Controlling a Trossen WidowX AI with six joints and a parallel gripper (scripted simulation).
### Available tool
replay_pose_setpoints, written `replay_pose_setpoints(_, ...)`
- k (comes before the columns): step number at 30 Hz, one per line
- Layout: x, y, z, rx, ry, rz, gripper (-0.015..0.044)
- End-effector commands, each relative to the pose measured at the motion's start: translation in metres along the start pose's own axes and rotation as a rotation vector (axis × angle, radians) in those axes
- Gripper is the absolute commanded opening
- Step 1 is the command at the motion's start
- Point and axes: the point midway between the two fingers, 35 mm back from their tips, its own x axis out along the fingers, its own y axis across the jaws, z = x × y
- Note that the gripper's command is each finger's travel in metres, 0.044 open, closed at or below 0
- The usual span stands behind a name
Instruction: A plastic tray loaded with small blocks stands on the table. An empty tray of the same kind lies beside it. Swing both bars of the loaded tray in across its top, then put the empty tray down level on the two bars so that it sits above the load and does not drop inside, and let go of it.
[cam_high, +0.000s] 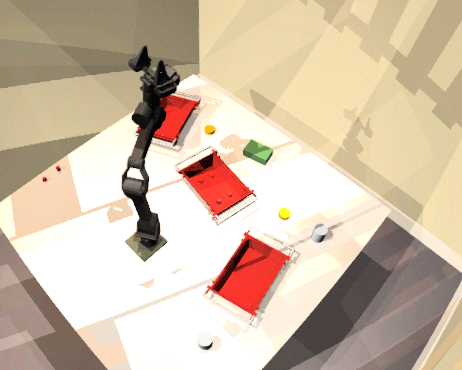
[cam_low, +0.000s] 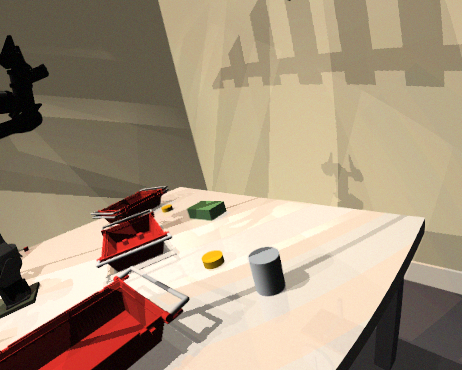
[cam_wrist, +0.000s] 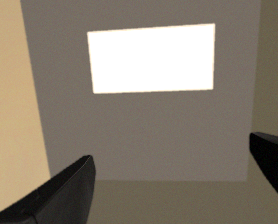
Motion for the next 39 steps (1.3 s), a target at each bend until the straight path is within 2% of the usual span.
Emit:
replay_pose_setpoints(1, 0.0, 0.0, 0.0, 0.0, 0.0, 0.0, 0.0374)
replay_pose_setpoints(8, 0.0, -0.001, 0.002, -0.007, -0.005, -0.004, 0.019)
replay_pose_setpoints(12, -0.006, -0.025, 0.038, -0.155, -0.117, -0.105, 0.0085)
replay_pose_setpoints(18, -0.031, -0.064, 0.104, -0.412, -0.295, -0.322, 0.0085)
replay_pose_setpoints(24, -0.083, -0.103, 0.183, -0.663, -0.478, -0.643, 0.0085)
replay_pose_setpoints(32, -0.187, -0.131, 0.267, -0.927, -0.641, -1.157, 0.0085)
replay_pose_setpoints(39, -0.296, -0.13, 0.31, -1.049, -0.688, -1.681, 0.0085)
